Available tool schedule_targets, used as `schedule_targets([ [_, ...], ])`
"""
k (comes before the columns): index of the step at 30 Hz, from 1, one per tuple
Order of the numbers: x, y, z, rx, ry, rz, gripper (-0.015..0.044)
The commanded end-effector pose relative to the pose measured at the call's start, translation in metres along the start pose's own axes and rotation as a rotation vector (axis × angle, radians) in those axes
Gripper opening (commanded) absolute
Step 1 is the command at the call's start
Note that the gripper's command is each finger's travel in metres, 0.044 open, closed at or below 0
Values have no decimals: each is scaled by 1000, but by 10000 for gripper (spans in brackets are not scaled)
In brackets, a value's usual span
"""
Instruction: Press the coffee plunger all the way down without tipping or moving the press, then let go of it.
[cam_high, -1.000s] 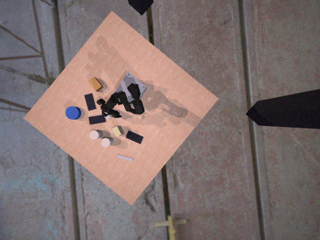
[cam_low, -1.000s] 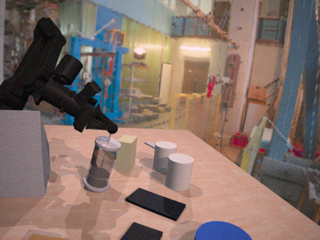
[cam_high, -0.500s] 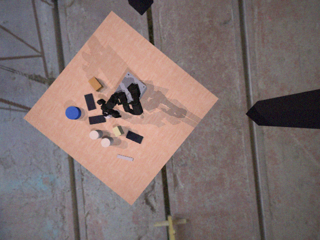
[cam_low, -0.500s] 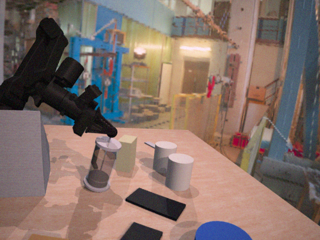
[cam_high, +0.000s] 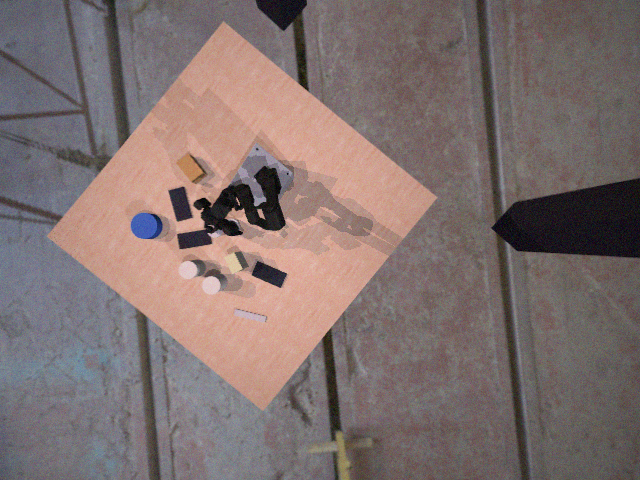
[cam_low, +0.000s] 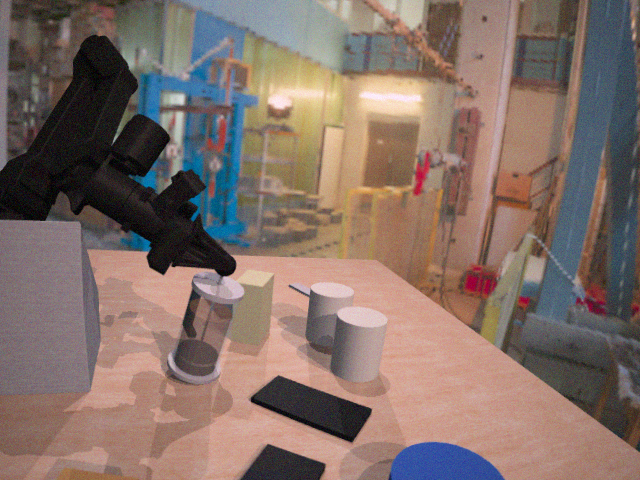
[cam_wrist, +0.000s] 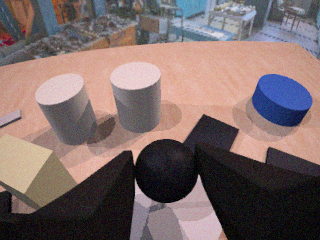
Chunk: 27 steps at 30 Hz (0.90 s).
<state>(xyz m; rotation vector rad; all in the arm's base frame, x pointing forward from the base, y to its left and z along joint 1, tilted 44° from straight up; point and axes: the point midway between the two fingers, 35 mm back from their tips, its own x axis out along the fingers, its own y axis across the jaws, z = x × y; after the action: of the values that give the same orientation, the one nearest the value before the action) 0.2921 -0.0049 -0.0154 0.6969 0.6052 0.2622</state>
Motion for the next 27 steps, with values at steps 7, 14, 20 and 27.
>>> schedule_targets([
  [7, 0, 0, 0, 0, 0, 0, 125],
  [14, 0, 0, 0, 0, 0, 0, 256],
  [20, 0, 0, 0, 0, 0, 0, 413],
  [27, -1, 0, 8, 13, -25, -5, 440],
])
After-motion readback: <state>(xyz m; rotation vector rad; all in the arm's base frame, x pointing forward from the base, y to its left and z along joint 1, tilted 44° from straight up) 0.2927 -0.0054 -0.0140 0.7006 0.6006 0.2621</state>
